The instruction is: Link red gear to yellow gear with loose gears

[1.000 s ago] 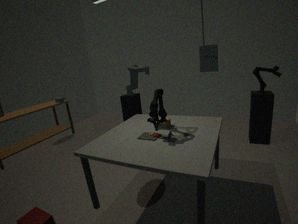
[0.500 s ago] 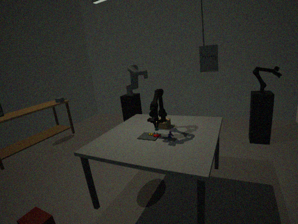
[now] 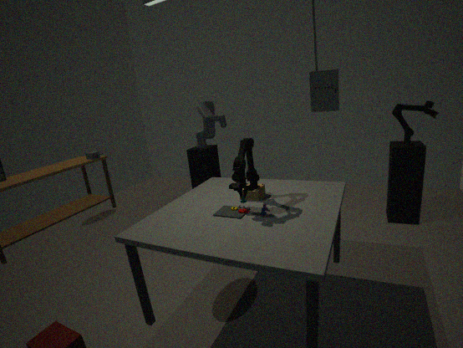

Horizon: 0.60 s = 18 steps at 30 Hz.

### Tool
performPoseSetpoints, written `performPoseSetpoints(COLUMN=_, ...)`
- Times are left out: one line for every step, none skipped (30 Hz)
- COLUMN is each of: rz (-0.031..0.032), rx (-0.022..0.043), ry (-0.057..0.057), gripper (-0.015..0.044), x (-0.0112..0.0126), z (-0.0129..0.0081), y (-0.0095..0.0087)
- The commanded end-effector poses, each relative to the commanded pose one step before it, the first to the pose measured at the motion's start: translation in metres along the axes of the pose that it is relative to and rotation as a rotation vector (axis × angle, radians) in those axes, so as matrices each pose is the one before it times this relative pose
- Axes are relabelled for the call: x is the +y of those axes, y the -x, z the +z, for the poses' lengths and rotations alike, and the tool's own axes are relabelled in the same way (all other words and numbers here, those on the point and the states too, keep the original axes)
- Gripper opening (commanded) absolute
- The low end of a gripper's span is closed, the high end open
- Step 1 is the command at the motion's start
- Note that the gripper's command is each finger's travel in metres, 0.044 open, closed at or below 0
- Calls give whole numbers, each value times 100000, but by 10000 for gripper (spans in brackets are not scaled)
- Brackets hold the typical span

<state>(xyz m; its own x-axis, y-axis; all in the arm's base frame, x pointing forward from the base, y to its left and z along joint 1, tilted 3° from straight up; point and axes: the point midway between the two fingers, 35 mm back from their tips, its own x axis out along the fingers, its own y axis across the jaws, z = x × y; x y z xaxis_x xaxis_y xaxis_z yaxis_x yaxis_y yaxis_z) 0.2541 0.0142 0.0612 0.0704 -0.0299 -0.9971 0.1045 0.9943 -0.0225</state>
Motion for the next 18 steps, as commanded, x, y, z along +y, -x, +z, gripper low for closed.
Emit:
performPoseSetpoints(rz=710, rx=-394, ry=480, gripper=0, x=97, z=50, y=44)
performPoseSetpoints(rz=0, rx=0, ry=0, gripper=0, x=0, z=0, y=0)
performPoseSetpoints(rz=0, rx=0, ry=0, gripper=0, x=0, z=0, y=0)
performPoseSetpoints(rz=0, rx=0, ry=0, gripper=0, x=0, z=0, y=0)
performPoseSetpoints(rz=0, rx=0, ry=0, gripper=0, x=0, z=0, y=0)
performPoseSetpoints(rz=0, rx=0, ry=0, gripper=0, x=0, z=0, y=0)
performPoseSetpoints(rz=0, rx=-1, ry=0, gripper=0, x=1, z=9, y=-19)
performPoseSetpoints(rz=0, rx=0, ry=294, gripper=0, x=2, z=5, y=-25)
performPoseSetpoints(rz=0, rx=0, ry=562, gripper=0, x=3, z=4, y=-37)
performPoseSetpoints(rz=0, rx=0, ry=933, gripper=0, x=5, z=3, y=-55)
performPoseSetpoints(rz=0, rx=0, ry=1389, gripper=0, x=6, z=1, y=-79)
performPoseSetpoints(rz=0, rx=1, ry=1567, gripper=0, x=6, z=-1, y=-89)
performPoseSetpoints(rz=0, rx=1, ry=1809, gripper=0, x=5, z=-4, y=-103)
performPoseSetpoints(rz=0, rx=1, ry=2074, gripper=0, x=4, z=-6, y=-122)
performPoseSetpoints(rz=0, rx=1, ry=2300, gripper=0, x=2, z=-9, y=-142)
performPoseSetpoints(rz=0, rx=2, ry=2331, gripper=0, x=-1, z=-11, y=-154)
performPoseSetpoints(rz=-1, rx=2, ry=2161, gripper=0, x=-3, z=-11, y=-156)
performPoseSetpoints(rz=-1, rx=2, ry=1915, gripper=0, x=-6, z=-10, y=-155)
